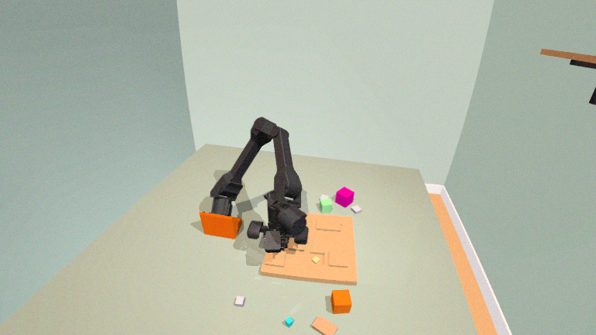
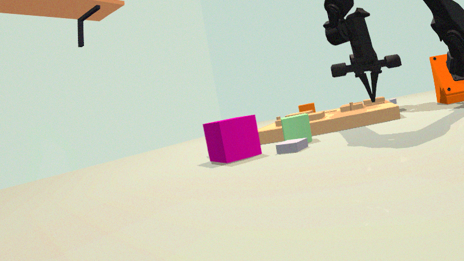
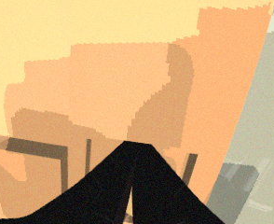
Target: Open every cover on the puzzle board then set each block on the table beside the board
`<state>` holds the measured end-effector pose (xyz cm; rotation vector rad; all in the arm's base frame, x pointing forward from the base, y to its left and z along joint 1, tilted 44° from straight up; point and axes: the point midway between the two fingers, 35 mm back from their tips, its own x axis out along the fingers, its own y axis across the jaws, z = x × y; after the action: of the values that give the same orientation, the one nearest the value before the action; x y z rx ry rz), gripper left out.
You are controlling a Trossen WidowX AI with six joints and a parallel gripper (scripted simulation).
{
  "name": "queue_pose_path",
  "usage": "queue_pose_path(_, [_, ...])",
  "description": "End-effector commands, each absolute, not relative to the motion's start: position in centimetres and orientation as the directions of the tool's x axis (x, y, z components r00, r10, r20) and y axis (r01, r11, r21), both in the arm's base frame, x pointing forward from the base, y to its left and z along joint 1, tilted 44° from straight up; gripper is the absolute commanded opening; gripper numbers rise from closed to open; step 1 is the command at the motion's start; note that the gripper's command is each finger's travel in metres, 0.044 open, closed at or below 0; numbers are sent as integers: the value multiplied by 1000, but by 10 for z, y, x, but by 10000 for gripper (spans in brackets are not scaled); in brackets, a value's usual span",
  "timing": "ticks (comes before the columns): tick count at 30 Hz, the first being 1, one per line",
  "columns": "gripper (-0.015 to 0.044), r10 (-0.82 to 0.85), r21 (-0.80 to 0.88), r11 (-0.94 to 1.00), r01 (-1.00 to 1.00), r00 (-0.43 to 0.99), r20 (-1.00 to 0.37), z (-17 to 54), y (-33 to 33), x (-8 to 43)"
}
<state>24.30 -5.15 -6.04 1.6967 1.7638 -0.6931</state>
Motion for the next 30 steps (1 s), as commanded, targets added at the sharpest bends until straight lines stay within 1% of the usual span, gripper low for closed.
queue_pose_path(1, [0,690,26,53,998,-18,-724,-66,-56,242])
queue_pose_path(30, [0,689,26,53,998,-18,-725,-50,-82,243])
